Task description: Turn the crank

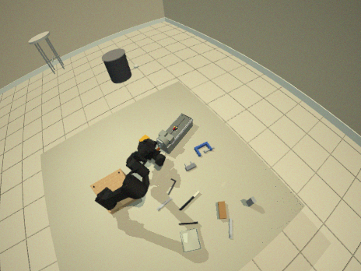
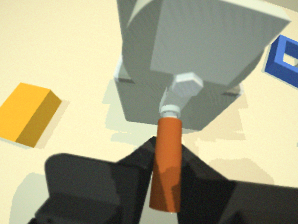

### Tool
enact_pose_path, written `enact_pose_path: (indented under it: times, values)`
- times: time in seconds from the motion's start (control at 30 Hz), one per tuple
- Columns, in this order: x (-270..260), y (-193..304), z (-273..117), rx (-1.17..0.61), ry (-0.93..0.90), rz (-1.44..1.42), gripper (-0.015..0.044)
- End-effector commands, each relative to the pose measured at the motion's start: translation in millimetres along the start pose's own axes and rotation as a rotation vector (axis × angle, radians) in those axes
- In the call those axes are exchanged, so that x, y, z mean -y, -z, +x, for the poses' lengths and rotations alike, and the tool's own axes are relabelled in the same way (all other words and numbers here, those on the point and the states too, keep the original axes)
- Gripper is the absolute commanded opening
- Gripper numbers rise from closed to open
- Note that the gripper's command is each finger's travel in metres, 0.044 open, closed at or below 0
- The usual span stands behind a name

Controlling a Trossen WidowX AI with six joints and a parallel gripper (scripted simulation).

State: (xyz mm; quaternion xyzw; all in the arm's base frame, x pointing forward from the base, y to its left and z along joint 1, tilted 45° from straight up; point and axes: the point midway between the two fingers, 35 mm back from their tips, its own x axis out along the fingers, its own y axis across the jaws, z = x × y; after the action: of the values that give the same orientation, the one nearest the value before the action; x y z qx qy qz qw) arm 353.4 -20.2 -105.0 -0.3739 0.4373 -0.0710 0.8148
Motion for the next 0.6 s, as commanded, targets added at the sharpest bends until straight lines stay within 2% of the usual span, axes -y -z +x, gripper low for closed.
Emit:
enact_pose_path:
  times: [0.0,0.57]
  values:
    - [-9.2,-0.4,-0.9,0.004,-0.022,-0.011,0.0]
    - [-16.2,-3.1,-4.2,0.005,-0.022,-0.01,0.0]
